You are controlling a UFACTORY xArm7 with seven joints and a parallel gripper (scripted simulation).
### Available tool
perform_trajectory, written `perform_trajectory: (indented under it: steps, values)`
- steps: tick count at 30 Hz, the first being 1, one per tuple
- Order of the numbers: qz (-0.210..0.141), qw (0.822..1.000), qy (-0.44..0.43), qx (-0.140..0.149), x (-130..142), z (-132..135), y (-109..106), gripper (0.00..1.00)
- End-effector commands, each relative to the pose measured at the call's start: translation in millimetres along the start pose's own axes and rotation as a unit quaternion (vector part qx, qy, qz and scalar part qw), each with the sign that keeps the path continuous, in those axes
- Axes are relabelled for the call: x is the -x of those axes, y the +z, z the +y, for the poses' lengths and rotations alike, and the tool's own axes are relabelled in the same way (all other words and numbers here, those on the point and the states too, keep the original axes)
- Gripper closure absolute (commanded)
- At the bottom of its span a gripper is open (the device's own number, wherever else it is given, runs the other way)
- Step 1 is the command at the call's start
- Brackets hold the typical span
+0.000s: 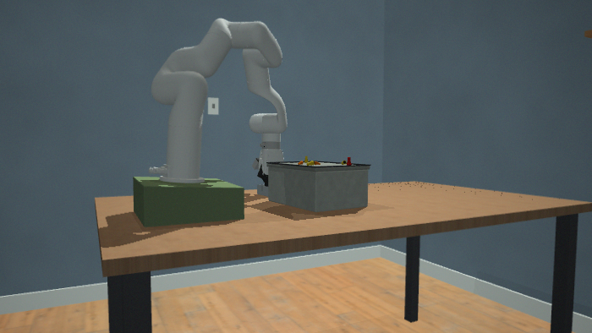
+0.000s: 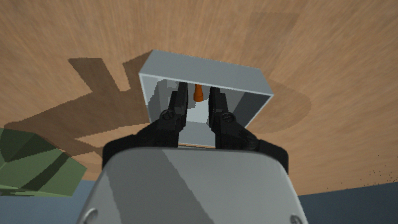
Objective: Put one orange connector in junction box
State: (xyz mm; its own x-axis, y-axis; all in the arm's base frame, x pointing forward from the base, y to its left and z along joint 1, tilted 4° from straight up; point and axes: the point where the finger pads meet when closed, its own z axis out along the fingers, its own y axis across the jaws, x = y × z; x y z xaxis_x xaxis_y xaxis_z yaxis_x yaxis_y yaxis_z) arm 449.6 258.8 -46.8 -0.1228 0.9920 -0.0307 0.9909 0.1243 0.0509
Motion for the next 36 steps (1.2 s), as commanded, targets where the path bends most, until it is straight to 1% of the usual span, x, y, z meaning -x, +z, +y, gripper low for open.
perform_trajectory:
  steps: [1,13,15,17,20,22,25,27,30,32,34,36]
  values:
    - [0.001,1.0,0.0,0.002,-1,2,-2,0.74]
    - [0.001,1.0,0.0,0.002,-1,2,-2,0.74]
    - [0.001,1.0,0.0,0.002,-1,2,-5,0.74]
    - [0.001,1.0,0.0,0.002,-1,2,-13,0.74]
    - [0.001,1.0,0.0,0.002,-1,2,-41,0.74]
    - [0.001,1.0,0.0,0.002,-1,1,-68,0.74]
    - [0.001,1.0,0.0,0.002,-1,1,-115,0.74]
    - [0.001,1.0,0.0,0.002,-1,1,-115,0.74]
    - [0.001,1.0,0.0,0.002,-1,1,-157,0.74]
    - [0.001,1.0,0.0,0.002,0,1,-177,0.74]
    - [0.001,1.0,0.0,0.002,0,1,-190,0.74]
    - [0.001,1.0,0.0,0.002,0,1,-196,0.74]
